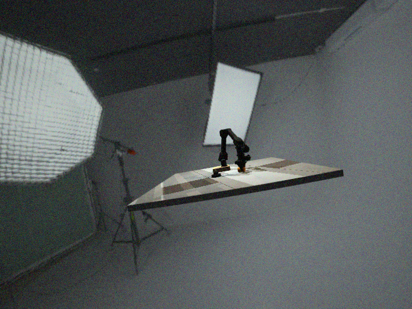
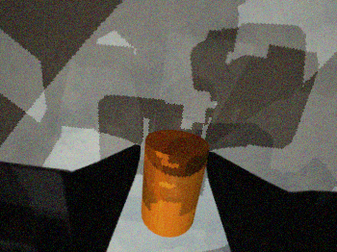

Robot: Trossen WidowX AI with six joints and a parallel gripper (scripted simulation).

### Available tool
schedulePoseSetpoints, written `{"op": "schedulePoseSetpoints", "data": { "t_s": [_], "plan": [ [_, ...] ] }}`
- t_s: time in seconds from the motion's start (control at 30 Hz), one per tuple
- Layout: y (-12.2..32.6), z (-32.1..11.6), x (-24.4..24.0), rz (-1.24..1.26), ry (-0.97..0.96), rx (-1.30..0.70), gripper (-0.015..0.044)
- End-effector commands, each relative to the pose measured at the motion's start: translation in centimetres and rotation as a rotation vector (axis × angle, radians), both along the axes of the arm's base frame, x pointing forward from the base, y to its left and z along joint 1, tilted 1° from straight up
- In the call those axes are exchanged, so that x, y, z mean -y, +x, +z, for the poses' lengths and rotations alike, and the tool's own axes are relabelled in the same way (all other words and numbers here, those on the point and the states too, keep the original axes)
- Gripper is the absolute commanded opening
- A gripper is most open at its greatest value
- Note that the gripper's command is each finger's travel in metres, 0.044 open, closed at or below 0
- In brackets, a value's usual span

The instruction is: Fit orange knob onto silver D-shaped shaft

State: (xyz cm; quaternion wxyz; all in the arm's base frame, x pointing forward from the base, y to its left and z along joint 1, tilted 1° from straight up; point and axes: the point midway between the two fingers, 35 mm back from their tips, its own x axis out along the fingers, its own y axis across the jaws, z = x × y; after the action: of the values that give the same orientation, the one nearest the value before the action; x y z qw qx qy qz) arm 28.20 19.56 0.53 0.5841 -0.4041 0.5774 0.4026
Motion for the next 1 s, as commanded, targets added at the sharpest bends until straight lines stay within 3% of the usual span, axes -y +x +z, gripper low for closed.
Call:
{"op": "schedulePoseSetpoints", "data": {
  "t_s": [0.0, 0.23, 0.97],
  "plan": [
    [0.0, -0.1, 0.0, 0.003, -0.002, 0.001, 0.0227],
    [0.0, -0.1, 0.0, 0.003, -0.002, 0.001, 0.0181],
    [-0.5, 1.1, 1.6, 0.003, 0.292, 0.109, 0.0181]
  ]
}}
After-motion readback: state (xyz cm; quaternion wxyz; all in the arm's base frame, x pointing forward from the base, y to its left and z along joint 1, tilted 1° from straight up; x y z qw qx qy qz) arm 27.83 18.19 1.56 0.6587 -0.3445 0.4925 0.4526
